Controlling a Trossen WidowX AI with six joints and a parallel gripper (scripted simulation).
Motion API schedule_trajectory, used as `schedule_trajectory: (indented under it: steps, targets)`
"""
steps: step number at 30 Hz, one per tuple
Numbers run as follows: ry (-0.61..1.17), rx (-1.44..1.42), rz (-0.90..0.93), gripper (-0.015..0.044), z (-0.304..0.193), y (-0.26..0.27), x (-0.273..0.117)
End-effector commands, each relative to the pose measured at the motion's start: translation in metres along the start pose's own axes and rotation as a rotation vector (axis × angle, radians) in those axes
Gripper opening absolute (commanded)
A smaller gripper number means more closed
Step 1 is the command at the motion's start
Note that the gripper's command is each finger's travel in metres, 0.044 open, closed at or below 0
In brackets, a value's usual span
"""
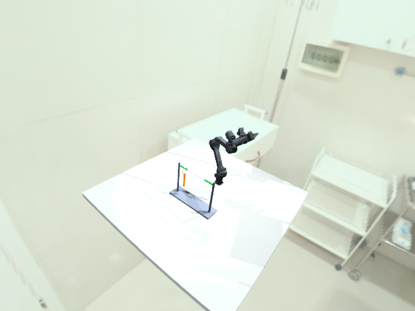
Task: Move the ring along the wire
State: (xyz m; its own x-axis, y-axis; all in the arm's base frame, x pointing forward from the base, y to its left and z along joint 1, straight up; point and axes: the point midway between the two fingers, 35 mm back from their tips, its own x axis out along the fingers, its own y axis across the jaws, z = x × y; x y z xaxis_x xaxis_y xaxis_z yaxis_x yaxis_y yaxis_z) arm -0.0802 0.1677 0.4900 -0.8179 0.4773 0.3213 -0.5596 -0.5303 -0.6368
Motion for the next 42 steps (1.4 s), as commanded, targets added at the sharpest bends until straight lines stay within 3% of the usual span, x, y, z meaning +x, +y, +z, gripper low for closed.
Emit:
schedule_trajectory:
  steps: [1, 11, 23, 42]
  targets:
    - [0.079, -0.001, -0.100, 0.0160, -0.027, -0.018, -0.015]
    - [0.306, -0.008, -0.388, 0.0160, -0.092, -0.058, -0.084]
    - [0.562, -0.014, -0.753, 0.0160, -0.142, -0.075, -0.200]
    - [0.900, 0.005, -1.370, 0.0160, -0.155, -0.009, -0.390]
